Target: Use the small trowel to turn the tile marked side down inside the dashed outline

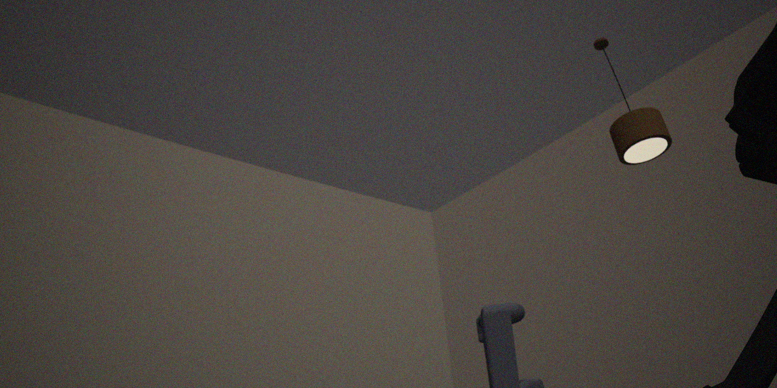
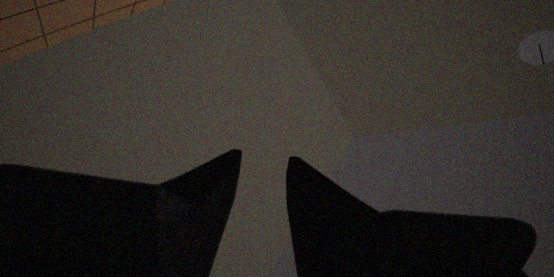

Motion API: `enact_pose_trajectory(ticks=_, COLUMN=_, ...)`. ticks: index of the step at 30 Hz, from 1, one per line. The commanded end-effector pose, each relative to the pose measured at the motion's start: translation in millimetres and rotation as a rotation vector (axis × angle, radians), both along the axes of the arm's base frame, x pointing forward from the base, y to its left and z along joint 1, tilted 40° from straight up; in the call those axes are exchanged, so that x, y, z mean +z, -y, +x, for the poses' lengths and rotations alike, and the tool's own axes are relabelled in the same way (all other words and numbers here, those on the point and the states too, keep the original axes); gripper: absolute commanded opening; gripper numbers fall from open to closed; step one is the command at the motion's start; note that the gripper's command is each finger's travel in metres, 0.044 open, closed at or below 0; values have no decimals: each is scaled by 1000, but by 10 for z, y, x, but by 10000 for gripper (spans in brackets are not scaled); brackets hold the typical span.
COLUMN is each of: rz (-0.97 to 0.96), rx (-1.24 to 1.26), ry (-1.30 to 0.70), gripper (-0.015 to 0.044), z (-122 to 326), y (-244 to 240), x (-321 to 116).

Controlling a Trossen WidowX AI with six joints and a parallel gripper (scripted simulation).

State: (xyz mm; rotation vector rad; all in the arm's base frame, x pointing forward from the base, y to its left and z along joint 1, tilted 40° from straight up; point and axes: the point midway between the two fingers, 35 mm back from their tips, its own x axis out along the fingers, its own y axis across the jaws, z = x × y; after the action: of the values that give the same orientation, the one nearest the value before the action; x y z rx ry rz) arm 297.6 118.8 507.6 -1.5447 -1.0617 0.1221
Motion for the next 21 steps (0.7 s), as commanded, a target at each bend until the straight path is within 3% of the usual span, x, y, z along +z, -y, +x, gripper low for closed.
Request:
enact_pose_trajectory(ticks=1, rz=0, rx=0, ry=0, gripper=74, z=0, y=0, x=0)
enact_pose_trajectory(ticks=4, rz=0, rx=0, ry=0, gripper=0, z=0, y=0, x=0)
enact_pose_trajectory(ticks=19, rz=0, rx=0, ry=0, gripper=0, z=0, y=0, x=0)
enact_pose_trajectory(ticks=21, rz=0, rx=0, ry=0, gripper=53, z=0, y=0, x=0)
